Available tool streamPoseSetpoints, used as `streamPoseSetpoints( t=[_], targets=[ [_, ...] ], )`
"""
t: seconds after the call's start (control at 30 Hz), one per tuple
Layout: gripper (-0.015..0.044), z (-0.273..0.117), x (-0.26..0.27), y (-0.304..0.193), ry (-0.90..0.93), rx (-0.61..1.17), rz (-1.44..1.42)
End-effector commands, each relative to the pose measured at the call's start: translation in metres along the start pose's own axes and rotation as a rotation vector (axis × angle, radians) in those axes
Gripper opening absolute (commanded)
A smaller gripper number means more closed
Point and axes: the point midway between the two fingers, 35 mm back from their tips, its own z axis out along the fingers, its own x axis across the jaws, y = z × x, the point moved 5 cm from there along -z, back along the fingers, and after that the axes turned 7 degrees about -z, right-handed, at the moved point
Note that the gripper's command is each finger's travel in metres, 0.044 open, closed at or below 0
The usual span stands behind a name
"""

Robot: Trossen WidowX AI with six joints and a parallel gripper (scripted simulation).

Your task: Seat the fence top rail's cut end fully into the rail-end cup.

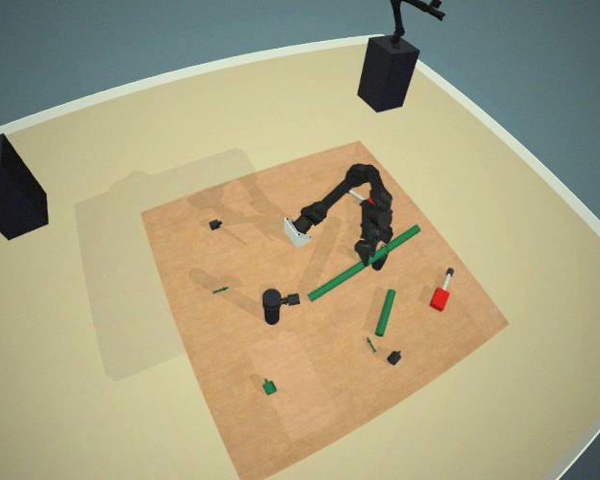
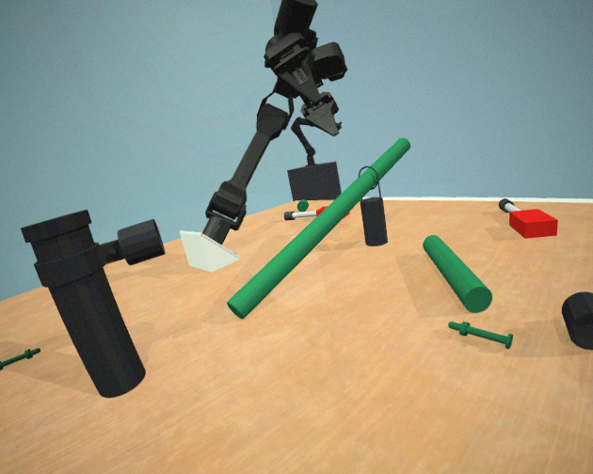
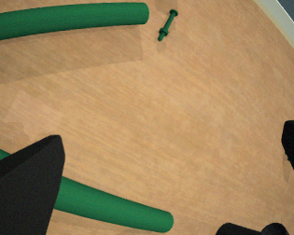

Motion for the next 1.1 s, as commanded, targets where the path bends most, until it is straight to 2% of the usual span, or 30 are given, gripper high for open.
streamPoseSetpoints(
  t=[0.0,0.17,0.6,0.73,1.07],
  targets=[
    [0.044,0.004,-0.034,-0.061,0.079,0.043,0.371],
    [0.044,0.001,-0.056,-0.124,0.161,0.053,0.761],
    [0.044,0.002,-0.058,-0.126,0.162,0.052,0.756],
    [0.044,0.009,-0.074,-0.138,0.151,0.044,0.554],
    [0.044,0.043,-0.136,-0.2,0.123,0.036,-0.33]
  ],
)
